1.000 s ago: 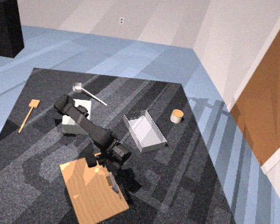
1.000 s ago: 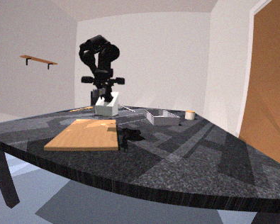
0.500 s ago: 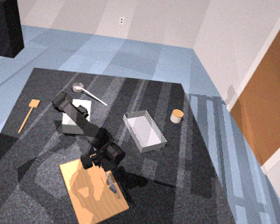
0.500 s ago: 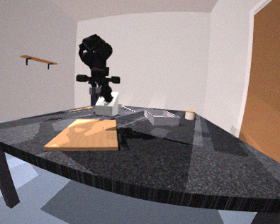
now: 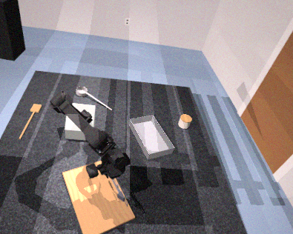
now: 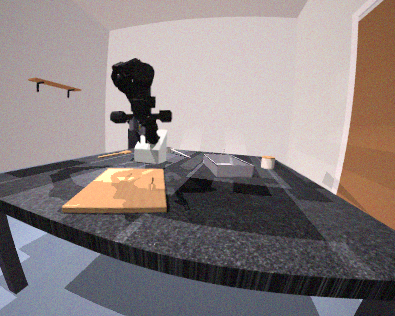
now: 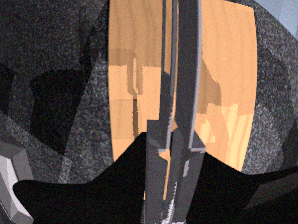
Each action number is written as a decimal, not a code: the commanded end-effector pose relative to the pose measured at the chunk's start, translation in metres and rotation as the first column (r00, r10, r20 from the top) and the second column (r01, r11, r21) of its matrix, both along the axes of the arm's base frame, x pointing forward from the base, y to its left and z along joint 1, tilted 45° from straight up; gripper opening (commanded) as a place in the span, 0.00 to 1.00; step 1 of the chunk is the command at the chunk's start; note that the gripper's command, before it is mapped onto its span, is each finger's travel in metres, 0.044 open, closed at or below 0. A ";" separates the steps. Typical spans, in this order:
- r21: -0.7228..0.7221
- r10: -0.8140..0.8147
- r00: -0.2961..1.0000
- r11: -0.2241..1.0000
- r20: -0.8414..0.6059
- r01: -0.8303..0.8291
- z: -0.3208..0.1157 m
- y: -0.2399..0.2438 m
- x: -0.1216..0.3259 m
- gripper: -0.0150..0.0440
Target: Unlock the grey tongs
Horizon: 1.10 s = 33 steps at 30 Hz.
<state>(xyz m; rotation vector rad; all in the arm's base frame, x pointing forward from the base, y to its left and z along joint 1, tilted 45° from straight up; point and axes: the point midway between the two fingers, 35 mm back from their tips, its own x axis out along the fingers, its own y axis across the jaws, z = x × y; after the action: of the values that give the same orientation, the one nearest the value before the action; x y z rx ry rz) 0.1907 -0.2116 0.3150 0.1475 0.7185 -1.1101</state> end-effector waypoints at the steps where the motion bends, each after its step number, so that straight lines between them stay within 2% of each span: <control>1: -0.046 0.035 0.999 0.998 0.040 -0.033 -0.002 -0.002 0.003 0.00; 18: -0.256 0.154 0.974 0.961 0.167 -0.108 -0.006 -0.007 0.012 0.00; 33: -0.468 0.256 0.939 0.875 0.228 -0.125 -0.007 -0.003 0.007 0.00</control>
<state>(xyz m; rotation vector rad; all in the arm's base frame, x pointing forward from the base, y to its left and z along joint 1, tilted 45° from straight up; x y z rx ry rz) 0.2001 -0.2176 0.3078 -0.1155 0.2528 -1.0166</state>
